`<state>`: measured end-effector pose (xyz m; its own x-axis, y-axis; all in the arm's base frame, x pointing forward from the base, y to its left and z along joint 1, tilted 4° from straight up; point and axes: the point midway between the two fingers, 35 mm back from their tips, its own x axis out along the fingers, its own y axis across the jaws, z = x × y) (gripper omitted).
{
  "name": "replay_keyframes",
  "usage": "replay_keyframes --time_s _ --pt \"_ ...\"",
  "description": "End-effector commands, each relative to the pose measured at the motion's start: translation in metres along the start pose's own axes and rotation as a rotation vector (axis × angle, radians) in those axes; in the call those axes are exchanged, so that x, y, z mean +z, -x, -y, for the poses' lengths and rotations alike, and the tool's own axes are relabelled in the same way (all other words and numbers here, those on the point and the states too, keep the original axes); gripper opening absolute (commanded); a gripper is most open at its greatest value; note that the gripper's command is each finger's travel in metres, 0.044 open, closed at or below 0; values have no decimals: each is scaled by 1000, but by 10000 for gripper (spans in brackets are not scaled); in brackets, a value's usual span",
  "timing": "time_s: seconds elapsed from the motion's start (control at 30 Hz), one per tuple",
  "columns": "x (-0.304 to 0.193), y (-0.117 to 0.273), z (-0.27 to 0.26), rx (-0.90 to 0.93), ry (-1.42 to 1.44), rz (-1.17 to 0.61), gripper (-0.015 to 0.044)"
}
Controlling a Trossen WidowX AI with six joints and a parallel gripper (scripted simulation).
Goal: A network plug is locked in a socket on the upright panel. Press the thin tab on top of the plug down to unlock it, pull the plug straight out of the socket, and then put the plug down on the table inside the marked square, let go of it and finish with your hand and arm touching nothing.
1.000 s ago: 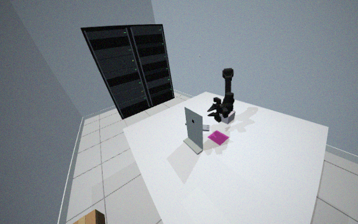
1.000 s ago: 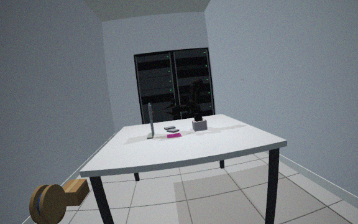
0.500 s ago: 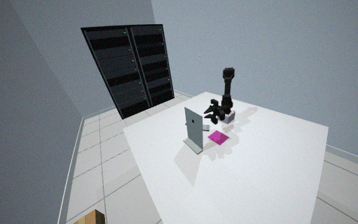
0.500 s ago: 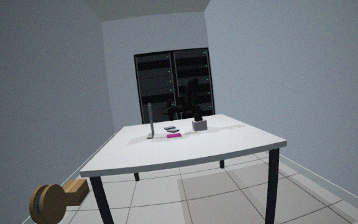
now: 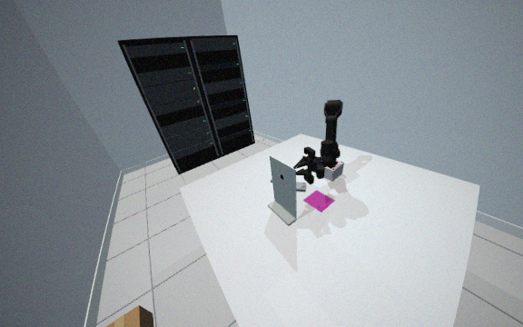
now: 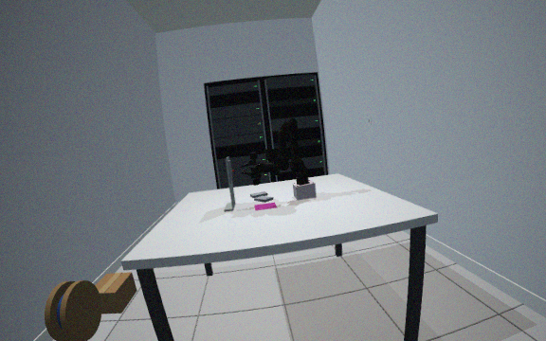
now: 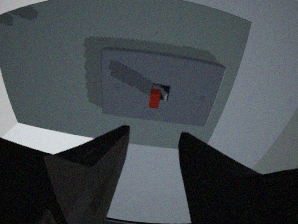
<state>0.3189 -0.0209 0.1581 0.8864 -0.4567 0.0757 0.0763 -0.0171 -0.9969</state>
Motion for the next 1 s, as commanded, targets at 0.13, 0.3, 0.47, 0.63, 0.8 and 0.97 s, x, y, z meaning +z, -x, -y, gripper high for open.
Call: replay_keyframes --time_s 0.13,0.3,0.47,0.63,0.8,0.97 --pt "5 -13 2 -5 1 5 156" --pt "7 -21 2 -5 1 5 156" --pt "10 -28 2 -6 0 5 156" --pt "11 -36 2 -7 0 5 156" --pt "13 -44 2 -7 0 5 156" --pt "14 -51 2 -8 0 5 156"
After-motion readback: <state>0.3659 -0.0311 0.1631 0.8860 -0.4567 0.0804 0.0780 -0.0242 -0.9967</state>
